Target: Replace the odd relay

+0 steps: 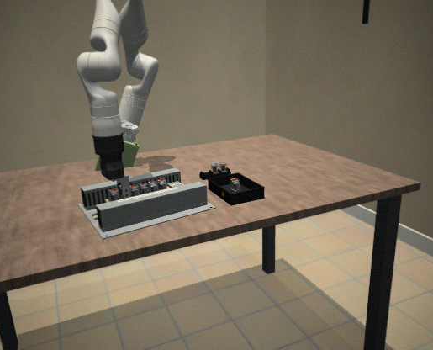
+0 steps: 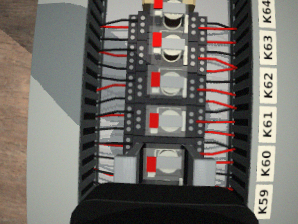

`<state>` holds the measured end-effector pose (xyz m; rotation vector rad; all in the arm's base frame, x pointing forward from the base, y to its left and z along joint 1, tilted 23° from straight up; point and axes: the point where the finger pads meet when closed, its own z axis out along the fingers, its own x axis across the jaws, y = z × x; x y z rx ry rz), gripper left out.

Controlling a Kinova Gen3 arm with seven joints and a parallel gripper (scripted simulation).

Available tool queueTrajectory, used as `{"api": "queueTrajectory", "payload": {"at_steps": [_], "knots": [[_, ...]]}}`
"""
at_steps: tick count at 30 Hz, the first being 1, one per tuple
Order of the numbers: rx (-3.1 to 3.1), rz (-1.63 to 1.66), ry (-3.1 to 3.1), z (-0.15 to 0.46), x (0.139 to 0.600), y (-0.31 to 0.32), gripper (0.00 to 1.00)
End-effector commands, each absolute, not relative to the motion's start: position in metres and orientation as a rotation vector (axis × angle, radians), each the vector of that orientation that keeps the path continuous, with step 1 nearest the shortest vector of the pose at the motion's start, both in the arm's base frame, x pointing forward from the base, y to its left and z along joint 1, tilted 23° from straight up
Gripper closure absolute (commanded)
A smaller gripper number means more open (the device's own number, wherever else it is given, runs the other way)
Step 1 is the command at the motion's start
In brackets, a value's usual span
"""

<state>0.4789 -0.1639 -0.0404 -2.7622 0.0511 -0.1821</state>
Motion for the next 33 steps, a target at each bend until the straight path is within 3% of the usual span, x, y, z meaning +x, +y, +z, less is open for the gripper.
{"api": "queueTrajectory", "payload": {"at_steps": [1, 33], "knots": [[-2.759, -0.185, 0.061, -0.0374, 0.479, -0.1635, 1.0], [-2.759, -0.185, 0.06, -0.0376, 0.4792, -0.1633, 1.0]]}}
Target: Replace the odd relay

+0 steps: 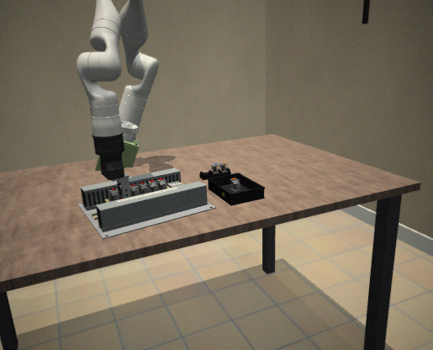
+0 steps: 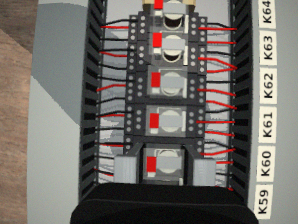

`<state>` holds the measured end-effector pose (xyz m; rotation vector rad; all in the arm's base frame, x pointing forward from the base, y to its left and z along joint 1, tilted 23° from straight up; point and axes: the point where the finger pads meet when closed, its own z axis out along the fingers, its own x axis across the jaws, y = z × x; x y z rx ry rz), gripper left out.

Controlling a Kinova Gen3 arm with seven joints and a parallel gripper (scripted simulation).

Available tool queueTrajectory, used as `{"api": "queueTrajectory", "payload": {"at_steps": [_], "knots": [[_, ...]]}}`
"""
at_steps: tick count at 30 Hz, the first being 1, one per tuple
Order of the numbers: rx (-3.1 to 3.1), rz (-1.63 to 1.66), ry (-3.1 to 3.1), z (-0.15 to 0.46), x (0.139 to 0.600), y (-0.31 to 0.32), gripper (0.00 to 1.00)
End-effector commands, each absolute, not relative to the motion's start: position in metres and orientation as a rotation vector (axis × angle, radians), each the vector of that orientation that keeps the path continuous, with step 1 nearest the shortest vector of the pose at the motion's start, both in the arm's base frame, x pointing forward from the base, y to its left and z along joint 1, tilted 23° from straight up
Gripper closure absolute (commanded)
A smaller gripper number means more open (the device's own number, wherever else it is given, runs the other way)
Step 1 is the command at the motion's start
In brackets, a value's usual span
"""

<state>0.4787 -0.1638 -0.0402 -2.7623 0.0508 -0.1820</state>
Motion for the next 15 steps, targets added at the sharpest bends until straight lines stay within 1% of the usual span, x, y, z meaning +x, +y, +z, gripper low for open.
{"api": "queueTrajectory", "payload": {"at_steps": [1, 15], "knots": [[-2.759, -0.185, 0.06, -0.0375, 0.4791, -0.1632, 1.0], [-2.76, -0.185, 0.058, -0.0379, 0.4792, -0.1634, 1.0]]}}
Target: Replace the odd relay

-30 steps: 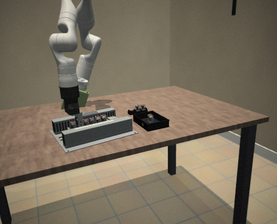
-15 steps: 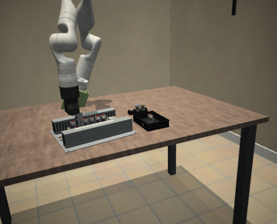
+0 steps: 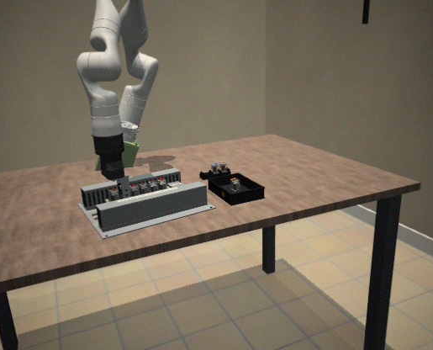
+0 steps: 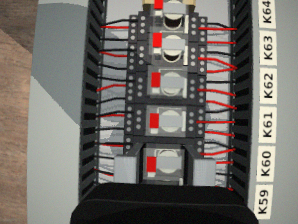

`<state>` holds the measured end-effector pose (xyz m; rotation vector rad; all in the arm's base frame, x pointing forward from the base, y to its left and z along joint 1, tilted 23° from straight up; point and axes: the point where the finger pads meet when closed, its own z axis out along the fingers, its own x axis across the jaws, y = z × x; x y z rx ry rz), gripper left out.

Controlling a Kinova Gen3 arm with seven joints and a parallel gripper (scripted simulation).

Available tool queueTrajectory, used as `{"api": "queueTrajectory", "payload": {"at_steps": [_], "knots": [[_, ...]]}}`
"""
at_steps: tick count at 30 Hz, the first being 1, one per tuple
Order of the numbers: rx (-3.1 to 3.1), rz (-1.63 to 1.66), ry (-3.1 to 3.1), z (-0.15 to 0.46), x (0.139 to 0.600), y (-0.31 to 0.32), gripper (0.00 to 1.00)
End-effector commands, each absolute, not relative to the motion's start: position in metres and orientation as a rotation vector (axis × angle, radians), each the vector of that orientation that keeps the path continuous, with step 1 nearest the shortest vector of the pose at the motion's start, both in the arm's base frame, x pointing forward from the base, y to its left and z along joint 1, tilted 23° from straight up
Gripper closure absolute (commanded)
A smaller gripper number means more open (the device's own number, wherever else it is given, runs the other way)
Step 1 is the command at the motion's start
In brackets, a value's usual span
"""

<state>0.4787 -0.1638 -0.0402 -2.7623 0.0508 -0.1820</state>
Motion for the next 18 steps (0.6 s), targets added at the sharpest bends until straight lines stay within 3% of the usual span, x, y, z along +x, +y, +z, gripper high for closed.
{"api": "queueTrajectory", "payload": {"at_steps": [1, 18], "knots": [[-2.76, -0.185, 0.059, -0.0378, 0.4792, -0.1633, 1.0], [-2.76, -0.185, 0.059, -0.0378, 0.4793, -0.1632, 1.0]]}}
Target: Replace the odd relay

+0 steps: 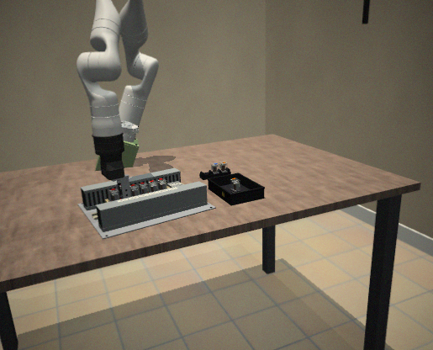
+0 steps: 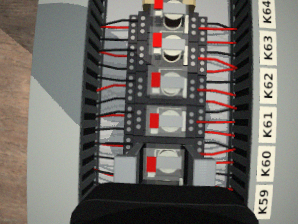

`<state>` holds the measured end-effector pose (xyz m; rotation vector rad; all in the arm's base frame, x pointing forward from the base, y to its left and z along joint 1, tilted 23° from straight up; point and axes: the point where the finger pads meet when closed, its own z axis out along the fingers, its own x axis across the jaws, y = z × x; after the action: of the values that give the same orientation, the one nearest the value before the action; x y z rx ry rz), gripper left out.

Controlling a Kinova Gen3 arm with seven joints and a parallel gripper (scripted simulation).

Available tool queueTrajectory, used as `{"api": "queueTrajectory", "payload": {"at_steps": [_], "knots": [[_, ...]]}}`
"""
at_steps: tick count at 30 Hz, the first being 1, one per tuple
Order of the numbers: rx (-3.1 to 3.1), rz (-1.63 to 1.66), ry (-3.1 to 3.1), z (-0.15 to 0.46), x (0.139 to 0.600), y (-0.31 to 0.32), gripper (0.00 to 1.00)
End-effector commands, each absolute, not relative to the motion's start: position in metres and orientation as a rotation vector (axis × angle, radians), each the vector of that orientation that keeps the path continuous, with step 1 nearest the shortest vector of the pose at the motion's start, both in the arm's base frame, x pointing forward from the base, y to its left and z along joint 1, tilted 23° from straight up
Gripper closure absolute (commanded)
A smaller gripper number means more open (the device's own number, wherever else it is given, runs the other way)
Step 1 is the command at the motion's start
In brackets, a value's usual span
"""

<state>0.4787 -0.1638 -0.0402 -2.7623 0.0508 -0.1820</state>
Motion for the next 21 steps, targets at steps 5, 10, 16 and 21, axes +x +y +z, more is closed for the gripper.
{"api": "queueTrajectory", "payload": {"at_steps": [5, 10, 16, 21], "knots": [[-2.759, -0.185, 0.061, -0.0374, 0.4794, -0.1628, 1.0], [-2.762, -0.185, 0.055, -0.0387, 0.4793, -0.164, 1.0], [-2.76, -0.185, 0.058, -0.038, 0.4794, -0.1632, 1.0], [-2.759, -0.185, 0.061, -0.0375, 0.4795, -0.1627, 1.0]]}}
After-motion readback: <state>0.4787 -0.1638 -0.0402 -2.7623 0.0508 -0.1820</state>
